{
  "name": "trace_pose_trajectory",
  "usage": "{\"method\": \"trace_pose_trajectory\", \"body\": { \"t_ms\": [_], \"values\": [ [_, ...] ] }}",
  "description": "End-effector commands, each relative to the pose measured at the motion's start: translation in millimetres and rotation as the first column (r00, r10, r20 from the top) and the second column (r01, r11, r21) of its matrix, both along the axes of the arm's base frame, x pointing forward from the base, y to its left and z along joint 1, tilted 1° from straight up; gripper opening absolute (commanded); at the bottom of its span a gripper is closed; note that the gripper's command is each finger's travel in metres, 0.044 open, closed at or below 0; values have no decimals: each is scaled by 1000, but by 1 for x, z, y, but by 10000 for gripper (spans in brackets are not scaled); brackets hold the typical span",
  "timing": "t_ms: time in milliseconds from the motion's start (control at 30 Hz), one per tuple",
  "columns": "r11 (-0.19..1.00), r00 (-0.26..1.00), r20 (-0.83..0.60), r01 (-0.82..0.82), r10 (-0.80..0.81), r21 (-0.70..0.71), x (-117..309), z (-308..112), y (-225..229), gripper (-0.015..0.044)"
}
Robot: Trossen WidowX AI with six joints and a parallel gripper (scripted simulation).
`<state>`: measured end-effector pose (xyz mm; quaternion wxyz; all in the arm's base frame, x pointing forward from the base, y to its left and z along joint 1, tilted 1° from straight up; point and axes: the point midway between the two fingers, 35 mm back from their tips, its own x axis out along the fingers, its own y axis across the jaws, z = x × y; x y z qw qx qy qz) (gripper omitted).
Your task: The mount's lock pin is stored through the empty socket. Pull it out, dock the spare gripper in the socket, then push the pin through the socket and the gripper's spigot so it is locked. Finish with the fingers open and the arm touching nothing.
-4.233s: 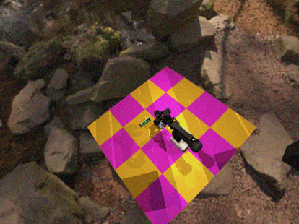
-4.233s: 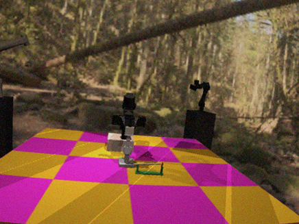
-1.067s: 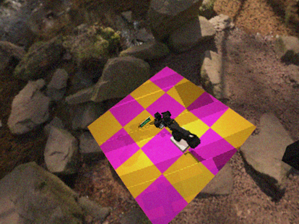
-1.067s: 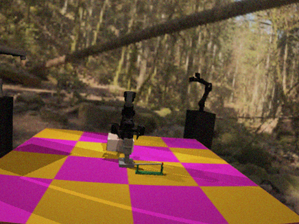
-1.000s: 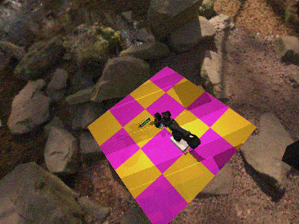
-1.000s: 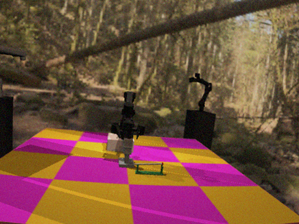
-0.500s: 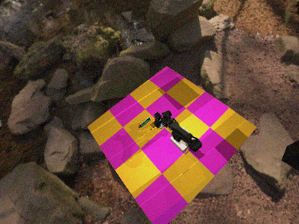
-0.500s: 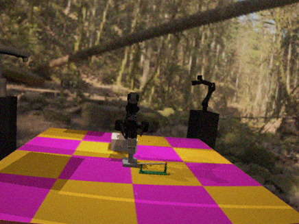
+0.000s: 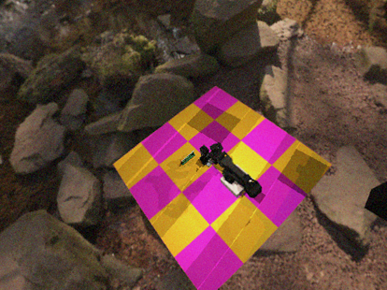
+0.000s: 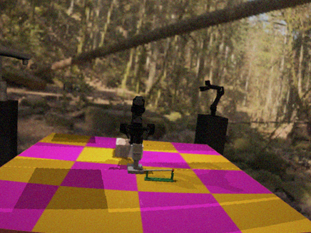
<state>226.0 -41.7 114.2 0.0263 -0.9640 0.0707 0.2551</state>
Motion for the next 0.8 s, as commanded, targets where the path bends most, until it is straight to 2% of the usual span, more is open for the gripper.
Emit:
{"method": "trace_pose_trajectory", "body": {
  "t_ms": [0,767],
  "values": [
    [1000,1000,8,-1,1,-2,-1,10,0,440],
    [1000,998,-58,7,-6,14,-13,31,1,440]
  ]
}}
